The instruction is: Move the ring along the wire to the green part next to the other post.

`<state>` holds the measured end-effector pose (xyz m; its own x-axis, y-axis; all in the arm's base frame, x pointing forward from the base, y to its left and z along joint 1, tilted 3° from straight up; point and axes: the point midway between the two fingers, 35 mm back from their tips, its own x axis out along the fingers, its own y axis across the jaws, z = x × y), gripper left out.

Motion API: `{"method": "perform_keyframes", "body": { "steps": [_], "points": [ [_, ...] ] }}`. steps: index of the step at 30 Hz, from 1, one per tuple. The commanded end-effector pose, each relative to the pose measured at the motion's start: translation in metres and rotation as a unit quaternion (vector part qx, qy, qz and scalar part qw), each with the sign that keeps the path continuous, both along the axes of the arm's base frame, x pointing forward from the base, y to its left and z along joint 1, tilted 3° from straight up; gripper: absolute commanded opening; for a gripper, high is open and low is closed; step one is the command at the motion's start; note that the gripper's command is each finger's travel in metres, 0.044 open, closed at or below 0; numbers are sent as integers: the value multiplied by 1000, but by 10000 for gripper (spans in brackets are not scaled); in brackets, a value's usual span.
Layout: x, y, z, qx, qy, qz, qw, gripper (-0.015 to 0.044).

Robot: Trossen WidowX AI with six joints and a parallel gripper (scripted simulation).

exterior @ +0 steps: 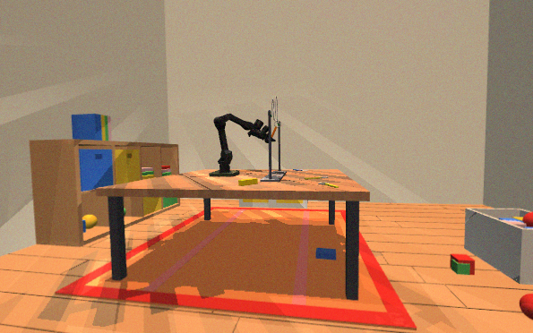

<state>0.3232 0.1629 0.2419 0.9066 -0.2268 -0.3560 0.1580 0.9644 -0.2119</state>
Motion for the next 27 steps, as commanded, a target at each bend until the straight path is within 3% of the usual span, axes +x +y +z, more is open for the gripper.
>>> {"method": "perform_keyframes", "body": {
  "steps": [1, 27],
  "points": [
    [1, 14, 1, 35, -2, 2, 999, -150],
    [2, 48, 0, 69, -4, 3, 998, -150]
  ]
}}
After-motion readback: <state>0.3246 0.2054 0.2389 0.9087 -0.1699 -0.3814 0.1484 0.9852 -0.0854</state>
